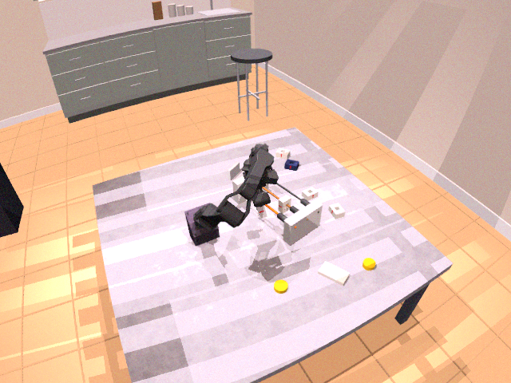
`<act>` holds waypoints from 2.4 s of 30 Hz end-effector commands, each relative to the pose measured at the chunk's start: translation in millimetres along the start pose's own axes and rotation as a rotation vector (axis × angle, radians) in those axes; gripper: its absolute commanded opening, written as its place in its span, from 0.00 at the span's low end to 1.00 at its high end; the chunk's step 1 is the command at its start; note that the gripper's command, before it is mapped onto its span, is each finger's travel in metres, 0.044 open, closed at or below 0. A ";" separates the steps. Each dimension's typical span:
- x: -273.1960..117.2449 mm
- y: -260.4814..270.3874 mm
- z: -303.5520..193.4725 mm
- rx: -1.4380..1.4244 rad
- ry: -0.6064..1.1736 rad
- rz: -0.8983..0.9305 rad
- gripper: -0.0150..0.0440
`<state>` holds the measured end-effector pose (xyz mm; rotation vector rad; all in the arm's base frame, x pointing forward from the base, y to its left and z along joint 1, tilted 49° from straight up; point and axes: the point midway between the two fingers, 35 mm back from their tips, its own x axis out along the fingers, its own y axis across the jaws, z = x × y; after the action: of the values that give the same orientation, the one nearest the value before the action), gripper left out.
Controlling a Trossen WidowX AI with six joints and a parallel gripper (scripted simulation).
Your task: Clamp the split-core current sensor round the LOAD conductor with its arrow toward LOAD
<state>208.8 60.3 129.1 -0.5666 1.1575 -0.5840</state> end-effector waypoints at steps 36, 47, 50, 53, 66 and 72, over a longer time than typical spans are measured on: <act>2.5 69.6 90.5 0.902 -0.053 0.075 0.25; 20.8 106.2 132.7 1.106 -0.060 0.095 0.25; 23.9 110.5 137.5 1.131 -0.060 0.097 0.25; 26.2 110.8 137.9 1.131 -0.060 0.097 0.25; 46.8 112.5 140.9 1.132 -0.060 0.098 0.25; 56.5 112.9 142.1 1.133 -0.061 0.098 0.25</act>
<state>373.0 120.5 59.5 0.4482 0.6312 -1.0059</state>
